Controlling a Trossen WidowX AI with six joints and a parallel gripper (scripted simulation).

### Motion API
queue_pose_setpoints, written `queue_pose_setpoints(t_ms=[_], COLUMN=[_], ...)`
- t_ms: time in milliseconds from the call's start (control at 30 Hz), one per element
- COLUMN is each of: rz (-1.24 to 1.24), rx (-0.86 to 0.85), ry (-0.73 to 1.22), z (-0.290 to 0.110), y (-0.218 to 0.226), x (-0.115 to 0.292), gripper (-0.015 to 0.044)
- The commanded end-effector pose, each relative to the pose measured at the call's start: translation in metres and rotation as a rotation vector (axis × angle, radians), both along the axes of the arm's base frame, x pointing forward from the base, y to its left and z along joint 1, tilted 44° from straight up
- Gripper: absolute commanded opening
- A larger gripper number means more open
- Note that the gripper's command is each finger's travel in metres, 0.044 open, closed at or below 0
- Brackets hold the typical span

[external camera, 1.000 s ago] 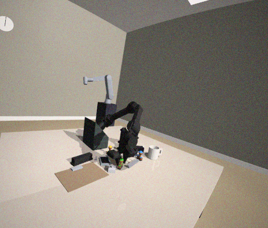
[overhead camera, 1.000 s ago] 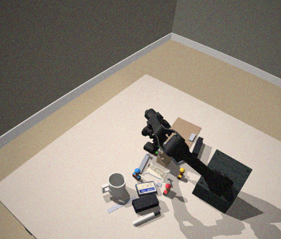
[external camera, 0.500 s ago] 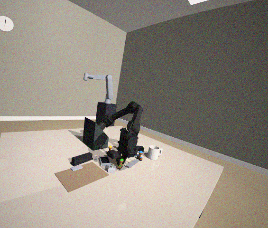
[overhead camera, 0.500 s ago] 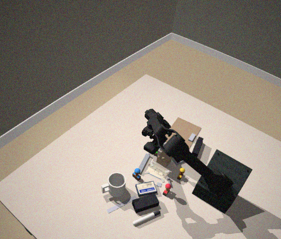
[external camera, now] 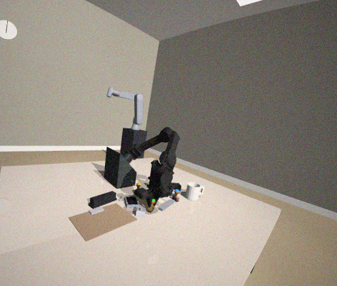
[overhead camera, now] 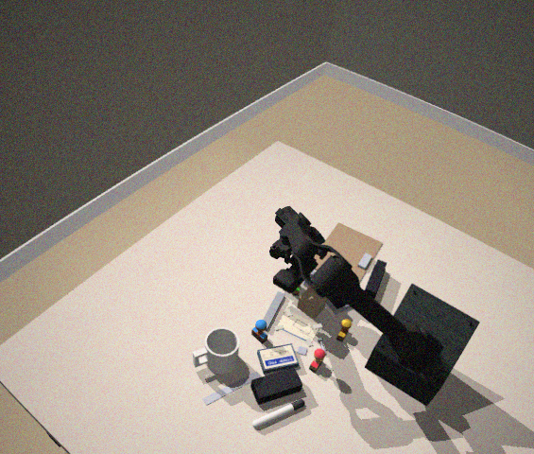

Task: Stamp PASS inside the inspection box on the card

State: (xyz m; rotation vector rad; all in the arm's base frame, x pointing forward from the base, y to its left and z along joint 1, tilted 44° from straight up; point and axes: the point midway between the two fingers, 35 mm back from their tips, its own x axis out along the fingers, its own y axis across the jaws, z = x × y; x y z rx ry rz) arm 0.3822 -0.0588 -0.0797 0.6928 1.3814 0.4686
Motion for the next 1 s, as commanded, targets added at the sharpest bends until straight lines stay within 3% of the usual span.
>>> queue_pose_setpoints(t_ms=[0,967], rz=[0.002,0.002], rx=[-0.002,-0.002], ry=[-0.003,-0.003], z=[0.002,0.012], y=[-0.002,-0.012], x=[0.000,-0.001], gripper=[0.0000,0.0000])
